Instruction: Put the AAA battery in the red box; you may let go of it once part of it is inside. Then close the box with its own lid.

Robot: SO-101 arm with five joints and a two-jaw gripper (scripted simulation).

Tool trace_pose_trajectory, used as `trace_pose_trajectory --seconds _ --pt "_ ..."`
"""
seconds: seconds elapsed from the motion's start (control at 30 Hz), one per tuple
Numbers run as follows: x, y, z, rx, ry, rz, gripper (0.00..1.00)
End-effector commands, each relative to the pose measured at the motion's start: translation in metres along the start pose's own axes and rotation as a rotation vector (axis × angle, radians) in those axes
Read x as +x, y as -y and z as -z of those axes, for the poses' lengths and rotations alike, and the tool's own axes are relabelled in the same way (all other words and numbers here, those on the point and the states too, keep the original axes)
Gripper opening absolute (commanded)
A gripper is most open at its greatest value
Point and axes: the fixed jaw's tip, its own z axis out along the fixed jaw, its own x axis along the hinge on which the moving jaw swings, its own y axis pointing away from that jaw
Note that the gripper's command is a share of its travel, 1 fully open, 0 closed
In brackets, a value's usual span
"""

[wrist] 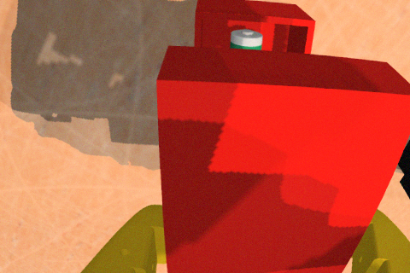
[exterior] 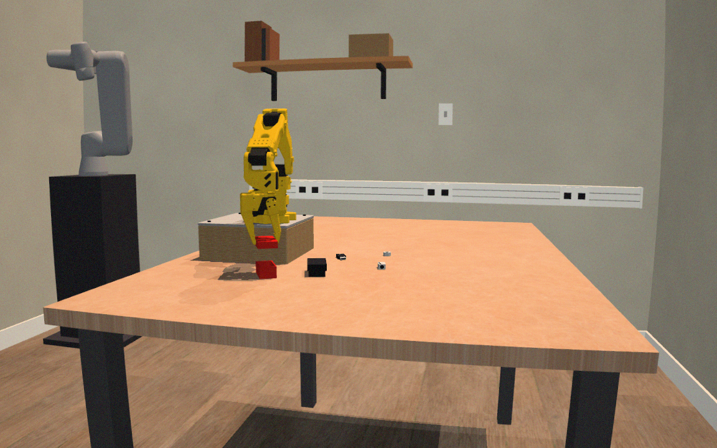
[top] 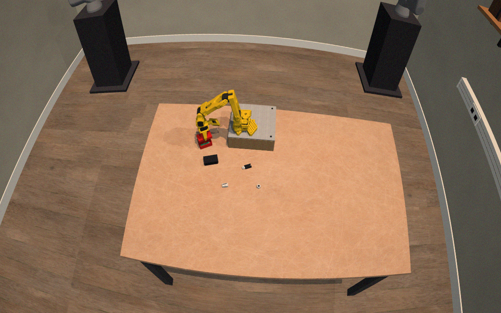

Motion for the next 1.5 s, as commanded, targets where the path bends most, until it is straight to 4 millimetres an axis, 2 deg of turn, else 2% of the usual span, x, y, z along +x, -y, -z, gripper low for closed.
trace_pose_trajectory --seconds 0.0,1.47 --pt "0.0003 0.0021 0.0009 -0.002 -0.008 0.000 0.21" --pt "0.0003 0.0022 -0.0028 -0.002 -0.008 0.000 0.21"
